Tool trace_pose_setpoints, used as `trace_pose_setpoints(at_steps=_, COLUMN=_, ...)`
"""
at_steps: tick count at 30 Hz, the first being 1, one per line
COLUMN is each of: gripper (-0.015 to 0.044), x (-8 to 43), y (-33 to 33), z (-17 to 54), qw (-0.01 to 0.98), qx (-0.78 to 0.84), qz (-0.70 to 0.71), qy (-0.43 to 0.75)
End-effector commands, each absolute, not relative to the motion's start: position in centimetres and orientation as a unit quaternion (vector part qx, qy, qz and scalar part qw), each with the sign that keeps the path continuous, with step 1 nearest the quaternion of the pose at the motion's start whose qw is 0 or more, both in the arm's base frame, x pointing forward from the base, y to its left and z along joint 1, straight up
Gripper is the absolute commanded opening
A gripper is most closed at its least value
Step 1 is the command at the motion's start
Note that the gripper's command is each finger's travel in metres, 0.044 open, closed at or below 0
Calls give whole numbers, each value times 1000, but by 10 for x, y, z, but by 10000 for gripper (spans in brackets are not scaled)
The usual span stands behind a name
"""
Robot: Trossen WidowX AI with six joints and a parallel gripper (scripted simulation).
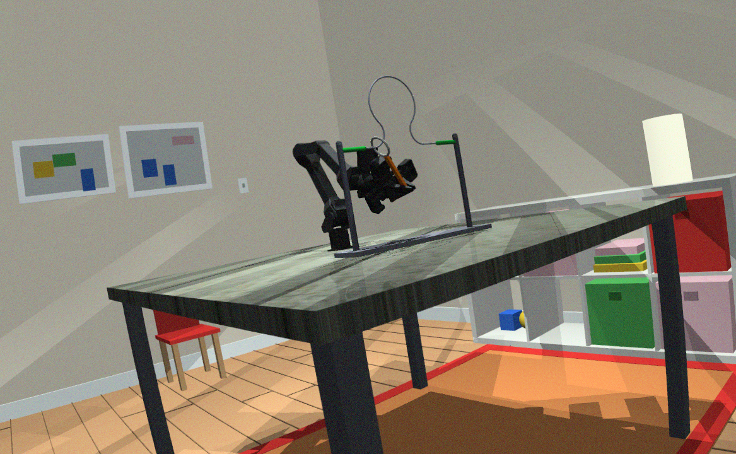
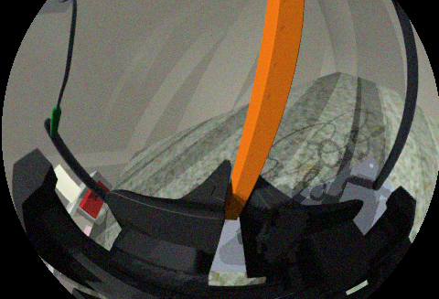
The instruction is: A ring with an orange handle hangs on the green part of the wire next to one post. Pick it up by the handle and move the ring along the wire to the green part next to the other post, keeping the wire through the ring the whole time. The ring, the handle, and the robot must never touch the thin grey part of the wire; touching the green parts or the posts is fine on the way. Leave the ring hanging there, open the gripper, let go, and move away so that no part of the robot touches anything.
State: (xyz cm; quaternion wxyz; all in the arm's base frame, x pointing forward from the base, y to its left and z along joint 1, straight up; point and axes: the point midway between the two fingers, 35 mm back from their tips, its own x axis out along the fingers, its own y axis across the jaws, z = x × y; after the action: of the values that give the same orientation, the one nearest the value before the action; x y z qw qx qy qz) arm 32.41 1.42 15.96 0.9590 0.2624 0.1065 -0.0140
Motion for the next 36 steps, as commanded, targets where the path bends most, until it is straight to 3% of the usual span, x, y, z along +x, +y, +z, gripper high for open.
trace_pose_setpoints(at_steps=1, gripper=-150, x=319, y=26, z=171, qw=946, qx=300, qz=1, qy=122)
trace_pose_setpoints(at_steps=23, gripper=-150, x=275, y=74, z=249, qw=803, qx=523, qz=144, qy=248)
trace_pose_setpoints(at_steps=36, gripper=-150, x=273, y=86, z=297, qw=714, qx=637, qz=193, qy=219)
